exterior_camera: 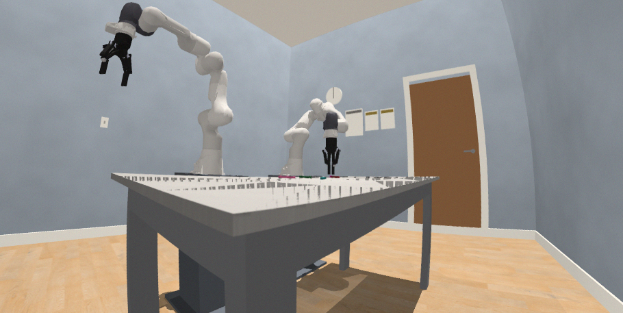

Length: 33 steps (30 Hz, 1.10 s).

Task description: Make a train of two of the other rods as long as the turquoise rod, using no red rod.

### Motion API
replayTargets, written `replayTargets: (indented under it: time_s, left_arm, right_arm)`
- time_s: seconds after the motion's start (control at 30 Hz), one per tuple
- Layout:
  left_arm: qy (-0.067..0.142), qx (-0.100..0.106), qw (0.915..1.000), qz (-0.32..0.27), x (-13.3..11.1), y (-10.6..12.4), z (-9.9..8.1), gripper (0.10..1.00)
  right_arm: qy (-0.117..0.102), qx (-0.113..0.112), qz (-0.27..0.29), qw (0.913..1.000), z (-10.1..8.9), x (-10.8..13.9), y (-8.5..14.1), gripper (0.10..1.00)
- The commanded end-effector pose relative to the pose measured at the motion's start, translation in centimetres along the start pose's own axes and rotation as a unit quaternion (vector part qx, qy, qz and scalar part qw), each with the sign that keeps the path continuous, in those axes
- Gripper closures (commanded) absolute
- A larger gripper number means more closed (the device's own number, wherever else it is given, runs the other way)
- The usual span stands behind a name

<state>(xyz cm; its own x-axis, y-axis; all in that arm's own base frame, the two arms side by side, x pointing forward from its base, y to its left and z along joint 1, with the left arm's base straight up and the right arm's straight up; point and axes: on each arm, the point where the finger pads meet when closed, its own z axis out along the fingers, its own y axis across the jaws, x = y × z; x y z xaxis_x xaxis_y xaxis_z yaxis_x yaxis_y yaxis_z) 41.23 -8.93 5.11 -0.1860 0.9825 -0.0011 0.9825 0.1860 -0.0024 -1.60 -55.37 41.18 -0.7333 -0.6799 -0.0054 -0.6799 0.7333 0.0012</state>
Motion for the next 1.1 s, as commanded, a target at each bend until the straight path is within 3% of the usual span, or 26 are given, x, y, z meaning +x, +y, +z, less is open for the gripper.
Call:
replayTargets:
  time_s: [0.0, 0.57, 1.07]
  left_arm:
    - [0.001, -0.001, 1.0, 0.0, 0.0, 0.0, 0.0, 0.867]
    - [0.001, -0.001, 1.0, 0.0, 0.0, 0.0, 0.2, 0.867]
    - [0.001, -0.001, 1.0, 0.0, 0.0, 0.0, 1.4, 0.867]
  right_arm:
    - [0.003, 0.001, -0.003, 1.0, -0.1, 0.2, 0.1, 0.098]
    - [0.003, 0.001, -0.003, 1.0, -0.1, 0.2, 0.1, 0.098]
    - [0.003, 0.001, -0.003, 1.0, -0.1, 0.2, 0.1, 0.098]
